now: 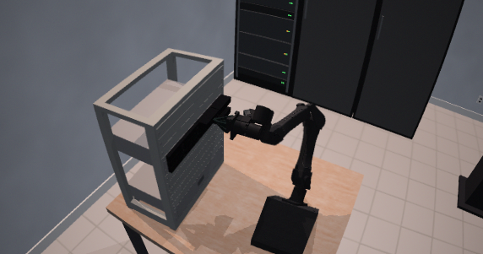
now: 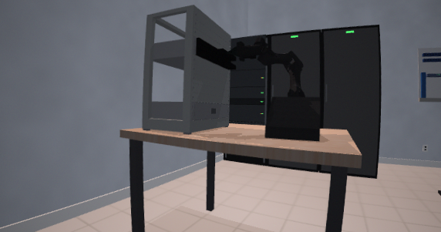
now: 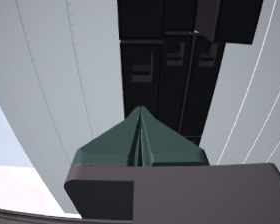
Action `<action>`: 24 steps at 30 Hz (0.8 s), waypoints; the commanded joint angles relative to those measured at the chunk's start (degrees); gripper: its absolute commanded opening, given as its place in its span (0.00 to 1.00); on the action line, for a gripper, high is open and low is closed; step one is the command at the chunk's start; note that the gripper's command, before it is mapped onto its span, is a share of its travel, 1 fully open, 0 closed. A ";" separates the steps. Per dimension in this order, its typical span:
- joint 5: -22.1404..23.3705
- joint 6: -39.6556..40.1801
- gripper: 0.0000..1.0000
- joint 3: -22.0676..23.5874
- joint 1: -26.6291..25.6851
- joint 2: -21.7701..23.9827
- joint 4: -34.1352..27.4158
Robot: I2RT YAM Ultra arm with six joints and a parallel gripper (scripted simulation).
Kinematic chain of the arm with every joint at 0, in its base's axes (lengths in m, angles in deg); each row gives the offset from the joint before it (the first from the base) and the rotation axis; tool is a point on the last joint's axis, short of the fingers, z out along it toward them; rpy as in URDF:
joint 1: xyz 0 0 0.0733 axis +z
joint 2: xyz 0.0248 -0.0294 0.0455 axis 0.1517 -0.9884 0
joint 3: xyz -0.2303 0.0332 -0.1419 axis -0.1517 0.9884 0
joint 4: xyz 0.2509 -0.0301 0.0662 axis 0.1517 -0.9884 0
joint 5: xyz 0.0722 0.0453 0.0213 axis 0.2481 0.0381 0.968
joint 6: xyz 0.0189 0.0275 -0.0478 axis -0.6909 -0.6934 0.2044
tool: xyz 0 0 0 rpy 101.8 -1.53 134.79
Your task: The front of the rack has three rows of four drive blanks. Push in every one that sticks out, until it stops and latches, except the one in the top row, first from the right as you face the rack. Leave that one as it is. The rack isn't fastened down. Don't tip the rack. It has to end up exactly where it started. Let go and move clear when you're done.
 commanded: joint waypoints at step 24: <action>3.64 0.68 0.00 -4.25 -2.61 -3.76 -0.72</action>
